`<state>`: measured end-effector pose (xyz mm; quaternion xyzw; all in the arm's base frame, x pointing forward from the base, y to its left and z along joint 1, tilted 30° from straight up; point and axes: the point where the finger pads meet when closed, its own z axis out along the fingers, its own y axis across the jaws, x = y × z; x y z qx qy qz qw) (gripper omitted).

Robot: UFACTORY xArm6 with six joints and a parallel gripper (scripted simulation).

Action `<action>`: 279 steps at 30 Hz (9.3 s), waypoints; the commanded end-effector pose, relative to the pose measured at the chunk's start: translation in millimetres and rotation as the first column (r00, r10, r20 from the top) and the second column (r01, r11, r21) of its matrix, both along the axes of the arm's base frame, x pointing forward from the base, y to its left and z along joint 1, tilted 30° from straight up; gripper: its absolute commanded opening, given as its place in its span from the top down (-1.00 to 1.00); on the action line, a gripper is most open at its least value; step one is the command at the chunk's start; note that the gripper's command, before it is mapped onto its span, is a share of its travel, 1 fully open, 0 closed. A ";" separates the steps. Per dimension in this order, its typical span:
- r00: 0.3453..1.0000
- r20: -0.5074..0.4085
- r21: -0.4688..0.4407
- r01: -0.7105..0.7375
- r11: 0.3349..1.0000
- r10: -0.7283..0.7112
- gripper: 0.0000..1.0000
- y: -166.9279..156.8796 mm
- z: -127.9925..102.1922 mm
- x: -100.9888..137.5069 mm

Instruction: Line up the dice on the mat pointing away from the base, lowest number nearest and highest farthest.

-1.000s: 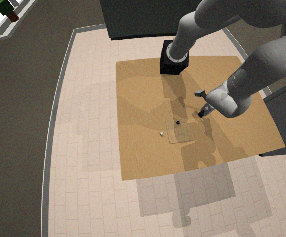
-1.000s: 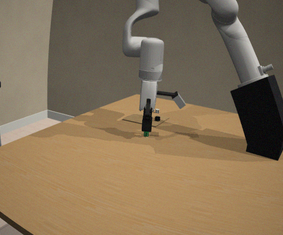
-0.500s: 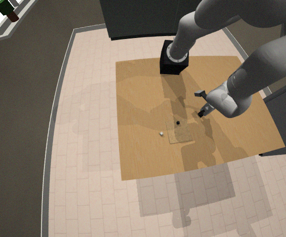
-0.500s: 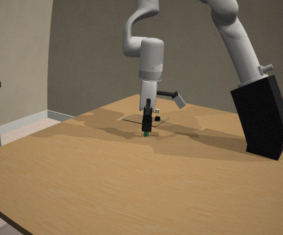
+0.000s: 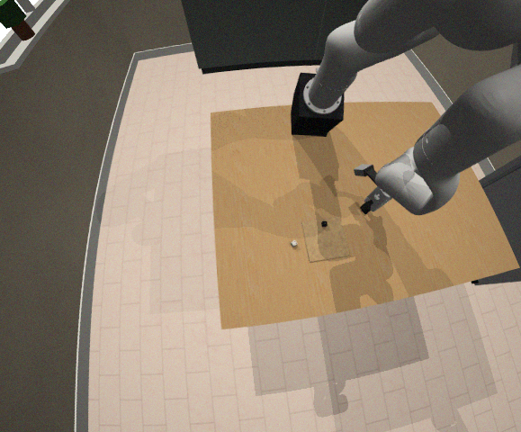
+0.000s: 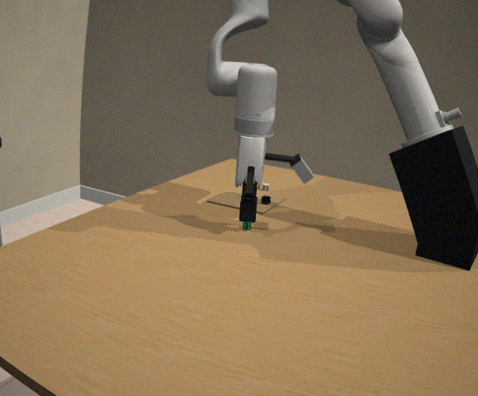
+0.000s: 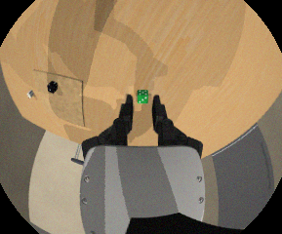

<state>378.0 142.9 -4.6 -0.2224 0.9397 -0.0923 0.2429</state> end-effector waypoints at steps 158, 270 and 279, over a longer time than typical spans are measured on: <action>0.948 -0.055 0.189 0.317 0.929 -0.312 0.78 -100.4 108.4 18.1; 0.906 -0.021 0.249 0.414 0.875 -0.423 0.78 -165.1 46.1 80.9; 0.906 -0.021 0.249 0.414 0.875 -0.423 0.78 -165.1 46.1 80.9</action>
